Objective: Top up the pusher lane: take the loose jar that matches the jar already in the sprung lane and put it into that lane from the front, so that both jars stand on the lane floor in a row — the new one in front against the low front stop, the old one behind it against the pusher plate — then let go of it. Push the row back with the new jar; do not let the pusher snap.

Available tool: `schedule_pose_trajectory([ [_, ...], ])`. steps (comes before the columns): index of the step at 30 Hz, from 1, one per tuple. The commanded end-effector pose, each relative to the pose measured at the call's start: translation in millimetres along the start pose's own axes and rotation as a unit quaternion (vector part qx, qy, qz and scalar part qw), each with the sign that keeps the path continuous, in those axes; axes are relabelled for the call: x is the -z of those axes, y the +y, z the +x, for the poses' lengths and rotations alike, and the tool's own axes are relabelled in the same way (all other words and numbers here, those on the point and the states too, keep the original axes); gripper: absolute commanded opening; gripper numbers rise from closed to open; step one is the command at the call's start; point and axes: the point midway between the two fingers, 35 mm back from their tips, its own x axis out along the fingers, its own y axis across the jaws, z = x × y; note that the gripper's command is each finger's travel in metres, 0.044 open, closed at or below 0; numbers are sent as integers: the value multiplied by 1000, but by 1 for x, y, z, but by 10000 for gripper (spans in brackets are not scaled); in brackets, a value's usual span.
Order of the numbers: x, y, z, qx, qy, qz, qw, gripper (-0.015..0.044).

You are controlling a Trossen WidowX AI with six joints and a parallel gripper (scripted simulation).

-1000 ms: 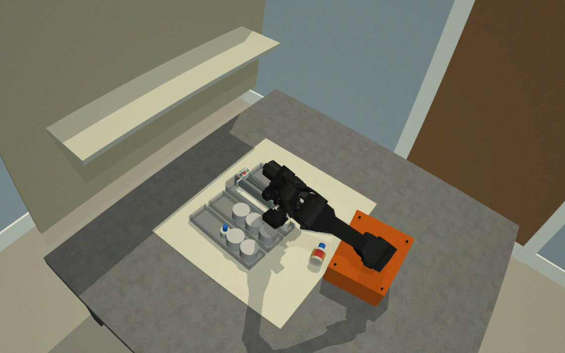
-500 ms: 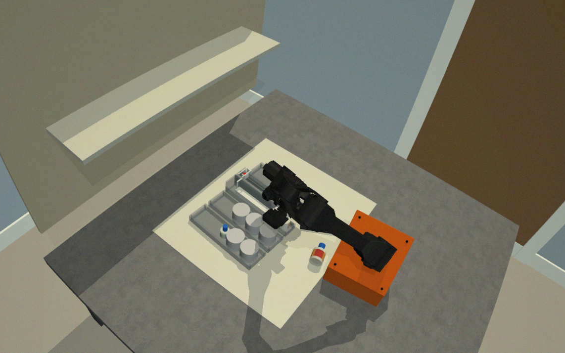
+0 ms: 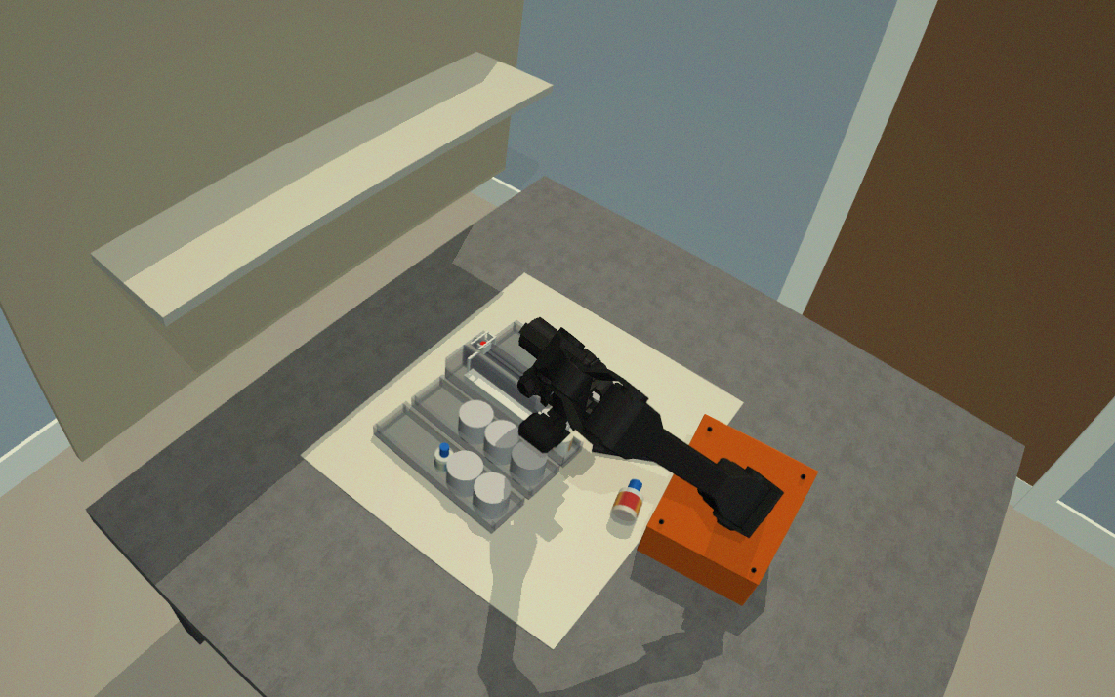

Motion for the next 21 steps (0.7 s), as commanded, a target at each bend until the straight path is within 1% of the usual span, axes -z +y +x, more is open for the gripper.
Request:
schedule_pose_trajectory([
  [1, -1, 1, 0, -2, -4, -3, 1000, 0],
  [21, 2, 1, 0, -2, -3, -3, 1000, 0],
])
